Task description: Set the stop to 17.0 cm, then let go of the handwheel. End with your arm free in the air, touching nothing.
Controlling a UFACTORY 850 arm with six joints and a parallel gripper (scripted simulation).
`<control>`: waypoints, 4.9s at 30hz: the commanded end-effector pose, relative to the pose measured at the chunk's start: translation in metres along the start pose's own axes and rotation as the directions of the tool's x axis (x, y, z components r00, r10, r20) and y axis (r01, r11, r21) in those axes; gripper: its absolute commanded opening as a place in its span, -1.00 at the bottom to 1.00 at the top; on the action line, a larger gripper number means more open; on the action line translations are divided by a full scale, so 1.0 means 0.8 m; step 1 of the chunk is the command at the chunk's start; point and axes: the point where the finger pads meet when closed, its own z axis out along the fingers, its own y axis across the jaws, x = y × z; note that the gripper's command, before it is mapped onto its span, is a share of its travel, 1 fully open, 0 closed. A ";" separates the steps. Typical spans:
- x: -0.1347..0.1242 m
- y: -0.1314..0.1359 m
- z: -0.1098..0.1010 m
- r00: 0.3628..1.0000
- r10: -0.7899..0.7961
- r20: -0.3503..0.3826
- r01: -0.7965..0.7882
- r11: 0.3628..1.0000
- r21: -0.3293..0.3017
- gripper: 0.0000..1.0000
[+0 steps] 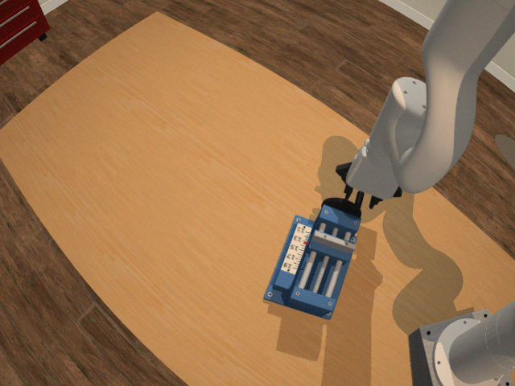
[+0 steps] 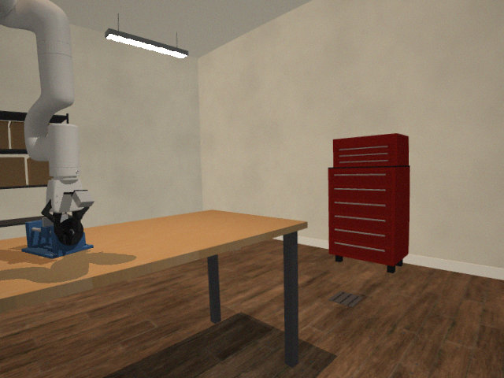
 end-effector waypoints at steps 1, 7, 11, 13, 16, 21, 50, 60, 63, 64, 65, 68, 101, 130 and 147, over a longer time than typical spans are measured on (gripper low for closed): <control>0.001 -0.001 0.009 1.000 0.001 -0.021 -0.001 1.000 0.009 0.13; 0.001 -0.001 0.014 1.000 0.001 -0.022 -0.001 1.000 0.009 0.13; 0.001 -0.001 0.016 1.000 0.001 -0.021 -0.001 1.000 0.009 0.13; 0.001 -0.001 0.016 1.000 0.001 -0.021 -0.001 1.000 0.009 0.13; 0.001 -0.001 0.016 1.000 0.001 -0.021 -0.001 1.000 0.009 0.13; 0.001 -0.001 0.016 1.000 0.001 -0.021 -0.001 1.000 0.009 0.13; 0.001 -0.001 0.016 1.000 0.001 -0.021 -0.001 1.000 0.009 -0.88; 0.001 -0.001 0.016 1.000 0.001 -0.021 -0.001 1.000 0.009 -0.88; 0.001 -0.001 0.016 1.000 0.001 -0.021 -0.001 1.000 0.009 -0.88; 0.001 -0.001 0.016 1.000 0.001 -0.021 -0.001 1.000 0.009 -0.88; 0.001 -0.001 0.016 1.000 0.001 -0.021 -0.001 1.000 0.009 -0.88; 0.001 -0.001 0.016 1.000 0.001 -0.021 -0.001 1.000 0.009 -0.88; 0.001 -0.001 0.017 1.000 0.001 -0.021 -0.001 1.000 0.009 -0.88; 0.001 -0.001 0.019 1.000 0.001 -0.022 -0.001 1.000 0.009 -0.88; 0.001 0.000 0.022 1.000 0.001 -0.022 -0.001 1.000 0.009 -0.88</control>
